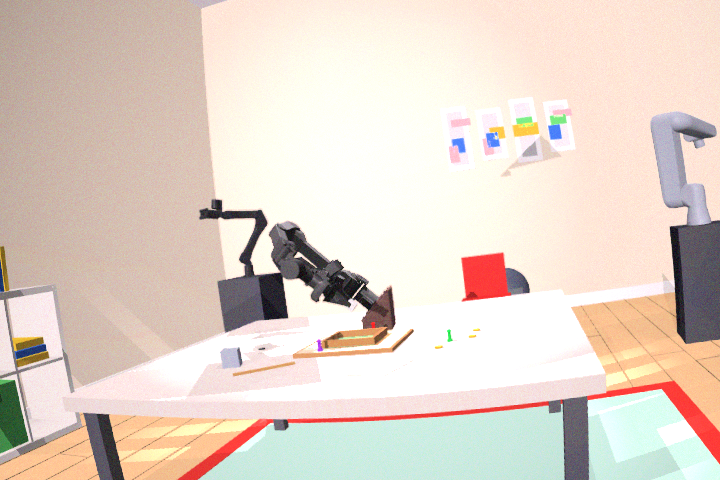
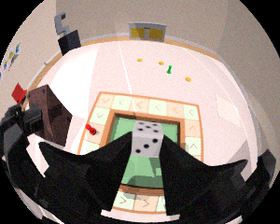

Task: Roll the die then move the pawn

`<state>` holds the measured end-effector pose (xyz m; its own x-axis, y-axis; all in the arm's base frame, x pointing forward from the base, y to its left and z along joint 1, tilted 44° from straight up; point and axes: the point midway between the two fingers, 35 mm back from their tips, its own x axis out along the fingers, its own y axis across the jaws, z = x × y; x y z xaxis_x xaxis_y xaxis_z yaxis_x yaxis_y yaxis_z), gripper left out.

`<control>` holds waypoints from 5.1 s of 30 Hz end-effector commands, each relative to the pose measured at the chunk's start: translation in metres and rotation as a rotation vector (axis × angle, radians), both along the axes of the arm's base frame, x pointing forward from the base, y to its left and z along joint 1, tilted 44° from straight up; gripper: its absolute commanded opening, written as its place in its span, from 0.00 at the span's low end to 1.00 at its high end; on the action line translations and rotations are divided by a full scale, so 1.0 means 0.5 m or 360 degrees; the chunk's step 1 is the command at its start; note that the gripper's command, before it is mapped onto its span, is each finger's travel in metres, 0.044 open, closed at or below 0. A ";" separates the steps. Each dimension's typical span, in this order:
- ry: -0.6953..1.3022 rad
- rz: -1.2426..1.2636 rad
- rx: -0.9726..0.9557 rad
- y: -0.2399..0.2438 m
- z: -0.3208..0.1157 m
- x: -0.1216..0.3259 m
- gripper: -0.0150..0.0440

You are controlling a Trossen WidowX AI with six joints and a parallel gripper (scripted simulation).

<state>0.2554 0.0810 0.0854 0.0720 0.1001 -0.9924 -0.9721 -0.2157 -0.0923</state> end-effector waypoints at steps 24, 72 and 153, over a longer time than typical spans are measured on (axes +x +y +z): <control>-0.0289 -0.0129 -0.1300 0.034 -0.039 -0.005 1.00; -0.1261 -0.3492 -0.0128 -0.011 -0.142 -0.220 0.59; -0.1239 -0.3489 -0.0130 0.057 -0.077 -0.234 0.25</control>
<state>0.1438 0.0987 0.0323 0.2057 -0.6582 -0.7242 0.5261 0.6984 -0.4852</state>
